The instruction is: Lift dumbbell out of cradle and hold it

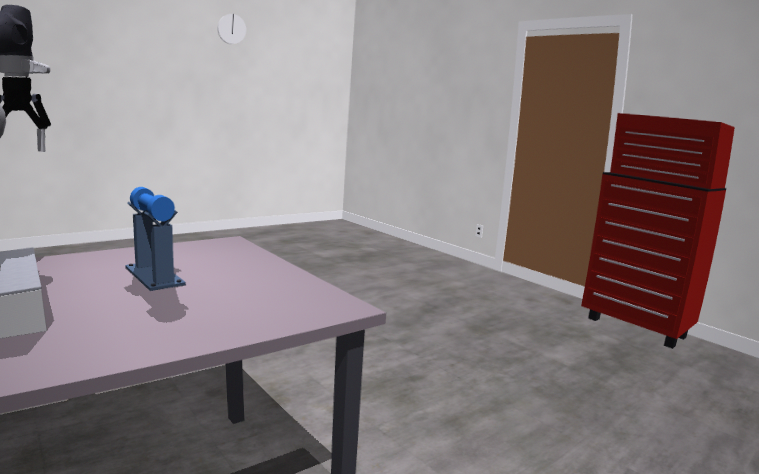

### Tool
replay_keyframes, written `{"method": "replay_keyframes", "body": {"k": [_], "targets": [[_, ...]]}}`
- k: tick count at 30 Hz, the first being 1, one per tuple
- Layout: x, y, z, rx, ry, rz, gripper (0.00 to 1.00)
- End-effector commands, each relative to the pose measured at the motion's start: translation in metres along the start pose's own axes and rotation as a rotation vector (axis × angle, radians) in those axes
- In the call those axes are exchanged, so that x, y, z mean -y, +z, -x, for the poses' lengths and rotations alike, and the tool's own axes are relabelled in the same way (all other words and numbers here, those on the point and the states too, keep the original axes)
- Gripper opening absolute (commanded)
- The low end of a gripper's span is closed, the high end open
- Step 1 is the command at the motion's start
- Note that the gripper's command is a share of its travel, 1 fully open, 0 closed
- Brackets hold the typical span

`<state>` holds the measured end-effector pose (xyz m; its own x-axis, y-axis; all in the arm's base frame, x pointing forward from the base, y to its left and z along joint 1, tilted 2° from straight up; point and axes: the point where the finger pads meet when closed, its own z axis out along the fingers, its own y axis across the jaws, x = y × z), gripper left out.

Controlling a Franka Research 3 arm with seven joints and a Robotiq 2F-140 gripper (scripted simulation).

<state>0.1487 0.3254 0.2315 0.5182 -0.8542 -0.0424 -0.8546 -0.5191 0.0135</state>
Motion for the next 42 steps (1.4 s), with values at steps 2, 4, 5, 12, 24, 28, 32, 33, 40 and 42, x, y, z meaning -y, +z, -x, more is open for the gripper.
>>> {"method": "replay_keyframes", "body": {"k": [2, 4, 5, 12, 24, 28, 32, 33, 40, 42], "targets": [[0.000, 0.000, 0.000, 0.000, 0.000, 0.000, 1.00], [0.008, -0.001, -0.005, 0.003, 0.012, 0.001, 1.00], [0.022, -0.001, -0.017, 0.009, 0.037, 0.004, 1.00], [0.103, 0.001, -0.114, 0.022, 0.200, 0.010, 1.00], [0.155, 0.021, -0.318, -0.032, 0.452, 0.013, 1.00], [0.155, 0.024, -0.349, -0.044, 0.481, 0.015, 1.00], [0.154, 0.025, -0.363, -0.050, 0.496, 0.016, 1.00], [0.154, 0.025, -0.363, -0.050, 0.496, 0.016, 1.00], [0.154, 0.025, -0.363, -0.050, 0.496, 0.016, 1.00], [0.154, 0.025, -0.363, -0.050, 0.496, 0.016, 1.00]]}}
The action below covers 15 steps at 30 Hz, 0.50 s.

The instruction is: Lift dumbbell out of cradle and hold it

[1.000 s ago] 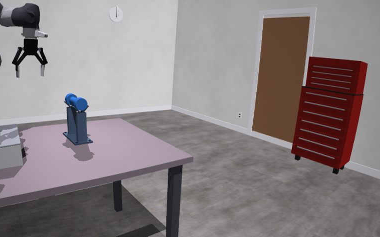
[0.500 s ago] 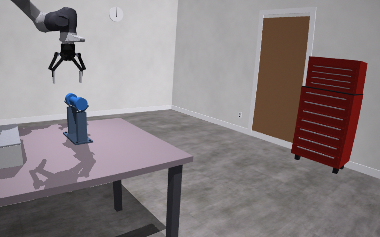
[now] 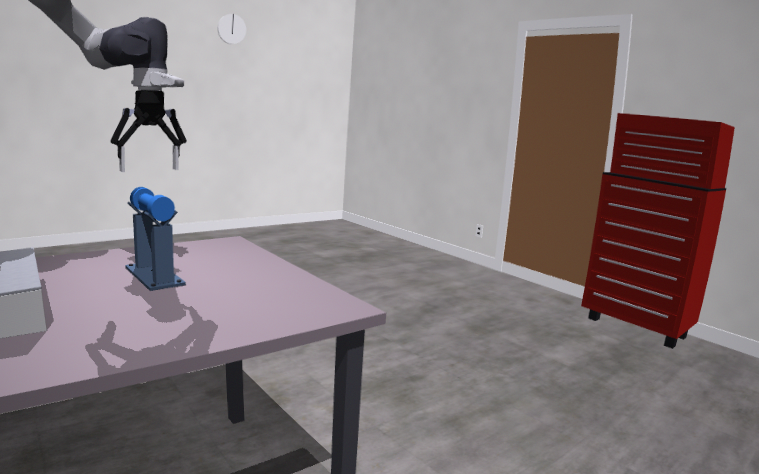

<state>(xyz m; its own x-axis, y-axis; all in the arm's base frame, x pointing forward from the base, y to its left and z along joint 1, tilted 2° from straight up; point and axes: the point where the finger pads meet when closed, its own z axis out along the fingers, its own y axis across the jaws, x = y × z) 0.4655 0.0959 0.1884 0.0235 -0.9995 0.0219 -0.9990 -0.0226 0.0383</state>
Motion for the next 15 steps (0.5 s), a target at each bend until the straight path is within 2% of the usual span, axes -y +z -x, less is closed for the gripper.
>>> {"method": "replay_keyframes", "body": {"k": [1, 11, 12, 15], "targets": [[0.002, 0.000, 0.000, 0.000, -0.027, -0.004, 1.00], [0.002, 0.006, 0.000, 0.000, -0.027, -0.003, 1.00], [0.003, 0.017, 0.001, 0.001, -0.027, -0.002, 1.00], [0.004, 0.069, 0.002, 0.004, -0.026, 0.000, 1.00]]}}
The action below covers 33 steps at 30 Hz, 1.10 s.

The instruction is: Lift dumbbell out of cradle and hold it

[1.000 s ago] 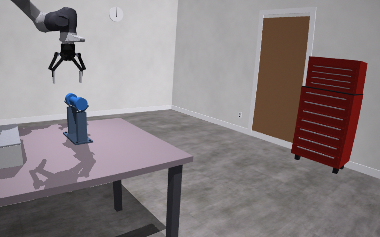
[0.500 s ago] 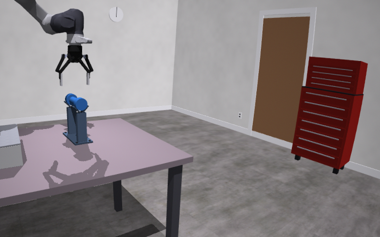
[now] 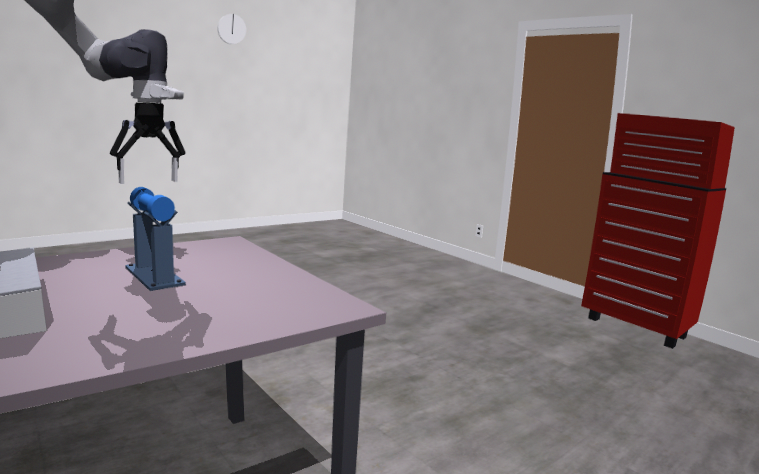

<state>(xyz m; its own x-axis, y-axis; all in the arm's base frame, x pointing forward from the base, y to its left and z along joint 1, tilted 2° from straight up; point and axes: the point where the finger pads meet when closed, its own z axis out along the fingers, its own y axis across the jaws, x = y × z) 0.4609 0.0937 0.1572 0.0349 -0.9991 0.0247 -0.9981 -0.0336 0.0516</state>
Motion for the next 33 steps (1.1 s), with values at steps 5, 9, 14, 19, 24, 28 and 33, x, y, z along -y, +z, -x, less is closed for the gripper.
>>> {"method": "replay_keyframes", "body": {"k": [5, 9, 14, 19, 24, 28, 33], "targets": [[0.008, 0.067, 0.003, 0.006, -0.014, -0.014, 1.00], [0.008, 0.067, 0.003, 0.006, -0.014, -0.014, 1.00], [0.008, 0.067, 0.003, 0.006, -0.014, -0.014, 1.00], [0.008, 0.067, 0.003, 0.006, -0.014, -0.014, 1.00], [0.008, 0.067, 0.003, 0.006, -0.014, -0.014, 1.00], [0.008, 0.067, 0.003, 0.006, -0.014, -0.014, 1.00], [0.008, 0.067, 0.003, 0.006, -0.014, -0.014, 0.00]]}}
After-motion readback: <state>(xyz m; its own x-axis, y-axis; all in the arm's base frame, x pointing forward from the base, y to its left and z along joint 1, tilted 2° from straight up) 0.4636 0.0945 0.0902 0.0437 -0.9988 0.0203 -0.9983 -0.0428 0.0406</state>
